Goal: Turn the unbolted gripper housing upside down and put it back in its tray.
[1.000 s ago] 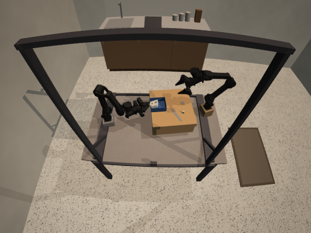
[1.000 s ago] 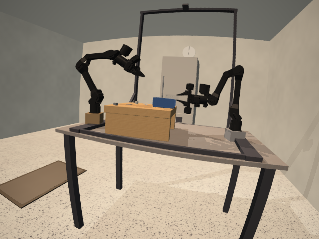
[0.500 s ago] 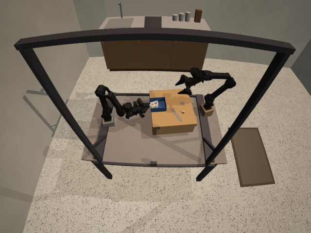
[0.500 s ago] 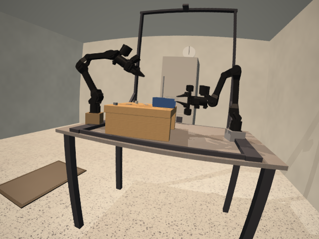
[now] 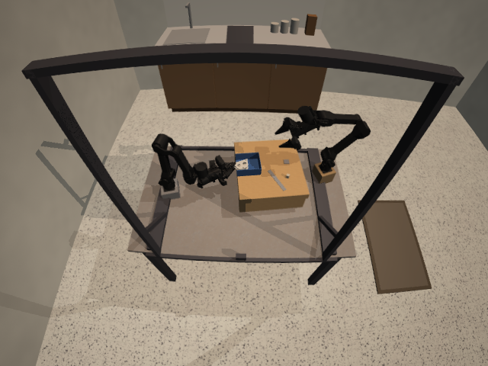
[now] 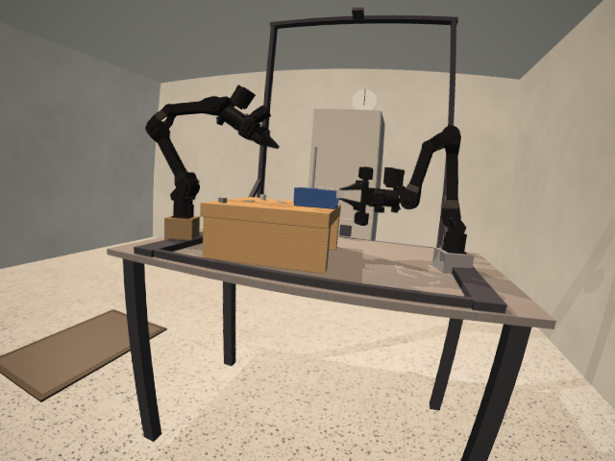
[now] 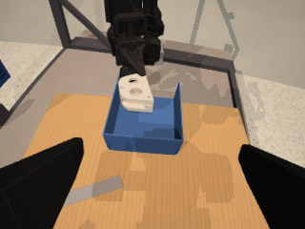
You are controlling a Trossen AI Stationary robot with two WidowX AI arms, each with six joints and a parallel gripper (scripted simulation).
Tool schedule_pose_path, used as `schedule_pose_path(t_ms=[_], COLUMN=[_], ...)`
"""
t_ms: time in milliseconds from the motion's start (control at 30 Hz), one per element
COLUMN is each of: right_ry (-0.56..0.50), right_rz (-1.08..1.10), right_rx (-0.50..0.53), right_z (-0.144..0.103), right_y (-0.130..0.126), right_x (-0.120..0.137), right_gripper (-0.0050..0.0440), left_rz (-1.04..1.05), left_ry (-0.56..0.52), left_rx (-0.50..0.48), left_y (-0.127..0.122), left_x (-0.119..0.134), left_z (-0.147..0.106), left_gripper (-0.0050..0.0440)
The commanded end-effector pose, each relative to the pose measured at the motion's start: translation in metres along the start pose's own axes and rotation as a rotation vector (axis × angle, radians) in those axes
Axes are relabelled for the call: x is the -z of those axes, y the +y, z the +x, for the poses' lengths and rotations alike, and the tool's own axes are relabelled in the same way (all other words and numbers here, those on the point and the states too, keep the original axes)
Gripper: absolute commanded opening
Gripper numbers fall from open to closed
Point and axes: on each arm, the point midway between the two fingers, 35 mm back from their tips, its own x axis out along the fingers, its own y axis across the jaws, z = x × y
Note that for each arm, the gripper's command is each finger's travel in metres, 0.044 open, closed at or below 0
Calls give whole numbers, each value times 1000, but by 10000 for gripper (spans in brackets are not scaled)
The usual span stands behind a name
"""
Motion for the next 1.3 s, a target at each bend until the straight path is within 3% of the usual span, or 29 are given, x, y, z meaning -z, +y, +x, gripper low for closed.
schedule_pose_path(t_ms=[0, 1267], right_ry=[-19, -19], right_rz=[5, 5], right_rx=[-3, -3], right_z=[-4, -4], right_y=[0, 0], right_x=[-5, -5], right_gripper=[440, 440], left_rz=[-1, -1], left_ry=[0, 0], left_rx=[8, 8], left_y=[0, 17], left_x=[0, -1], left_z=[1, -1], left_gripper=[119, 129])
